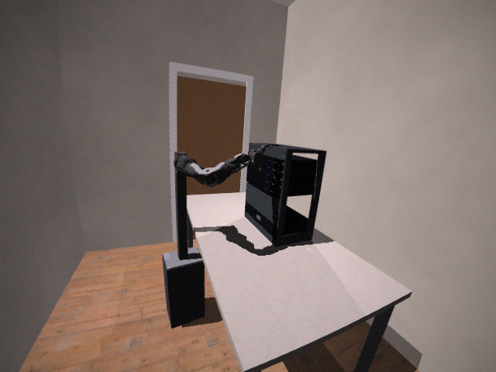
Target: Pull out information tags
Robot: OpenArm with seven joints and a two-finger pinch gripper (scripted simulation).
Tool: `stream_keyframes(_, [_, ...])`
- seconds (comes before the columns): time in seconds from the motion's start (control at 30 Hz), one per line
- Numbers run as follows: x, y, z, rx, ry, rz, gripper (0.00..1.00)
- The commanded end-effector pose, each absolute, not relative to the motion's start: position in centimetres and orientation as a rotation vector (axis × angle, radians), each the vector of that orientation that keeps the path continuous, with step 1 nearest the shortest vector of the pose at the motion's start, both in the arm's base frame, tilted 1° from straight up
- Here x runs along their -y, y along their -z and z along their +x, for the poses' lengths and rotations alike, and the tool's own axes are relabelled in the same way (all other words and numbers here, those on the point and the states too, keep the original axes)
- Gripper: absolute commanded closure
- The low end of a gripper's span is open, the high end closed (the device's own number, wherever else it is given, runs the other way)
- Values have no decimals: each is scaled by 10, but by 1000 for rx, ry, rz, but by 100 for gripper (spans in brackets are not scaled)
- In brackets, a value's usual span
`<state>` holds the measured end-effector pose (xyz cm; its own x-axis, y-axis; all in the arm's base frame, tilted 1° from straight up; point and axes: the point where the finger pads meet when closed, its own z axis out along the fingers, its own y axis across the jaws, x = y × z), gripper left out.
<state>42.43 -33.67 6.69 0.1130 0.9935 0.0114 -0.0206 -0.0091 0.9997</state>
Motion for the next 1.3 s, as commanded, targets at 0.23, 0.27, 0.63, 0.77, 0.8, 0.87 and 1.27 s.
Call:
stream_keyframes(0.23, [336, -65, 425, -1117, -1138, 1256, 0])
stream_keyframes(0.27, [336, -65, 425, -1117, -1138, 1256, 0])
stream_keyframes(0.63, [336, -65, 425, -1117, -1138, 1256, 0])
stream_keyframes(0.77, [336, -65, 425, -1117, -1138, 1256, 0])
stream_keyframes(0.8, [336, -65, 425, -1117, -1138, 1256, 100])
stream_keyframes(0.87, [336, -65, 425, -1117, -1138, 1256, 100])
stream_keyframes(1.27, [336, -65, 425, -1117, -1138, 1256, 100])
